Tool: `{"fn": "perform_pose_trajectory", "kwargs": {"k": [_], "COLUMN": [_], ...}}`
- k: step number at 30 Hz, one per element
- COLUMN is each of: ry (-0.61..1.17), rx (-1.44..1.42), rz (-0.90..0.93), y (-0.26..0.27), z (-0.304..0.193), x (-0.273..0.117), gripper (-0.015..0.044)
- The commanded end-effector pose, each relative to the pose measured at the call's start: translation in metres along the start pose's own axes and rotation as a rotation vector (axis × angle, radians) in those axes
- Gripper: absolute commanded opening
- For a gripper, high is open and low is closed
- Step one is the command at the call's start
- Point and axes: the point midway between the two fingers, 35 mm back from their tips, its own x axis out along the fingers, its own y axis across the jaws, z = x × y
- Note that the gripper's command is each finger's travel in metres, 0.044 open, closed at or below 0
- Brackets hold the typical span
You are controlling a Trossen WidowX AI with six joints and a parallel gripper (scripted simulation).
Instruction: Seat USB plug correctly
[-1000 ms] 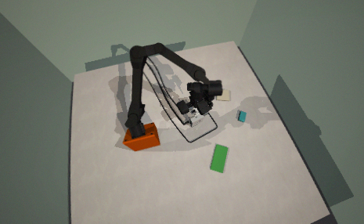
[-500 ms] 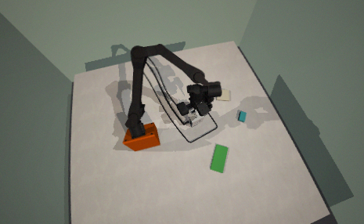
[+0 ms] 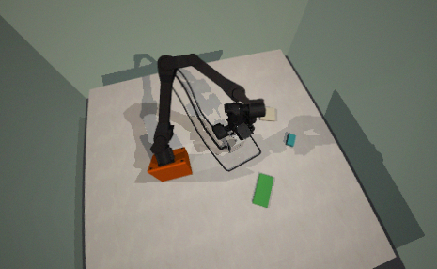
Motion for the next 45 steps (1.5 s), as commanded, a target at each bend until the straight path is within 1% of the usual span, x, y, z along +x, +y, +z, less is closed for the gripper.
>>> {"fn": "perform_pose_trajectory", "kwargs": {"k": [1, 10, 28, 45], "ry": [0.0, 0.0, 0.0, 0.0], "rx": [-0.001, -0.001, 0.0, 0.0], "rz": [0.001, 0.001, 0.001, 0.001], "y": [0.0, 0.0, 0.0, 0.0], "z": [0.0, 0.0, 0.0, 0.0], "x": [0.0, 0.0, 0.0, -0.011], "gripper": [0.023, 0.0, 0.0, 0.0]}}
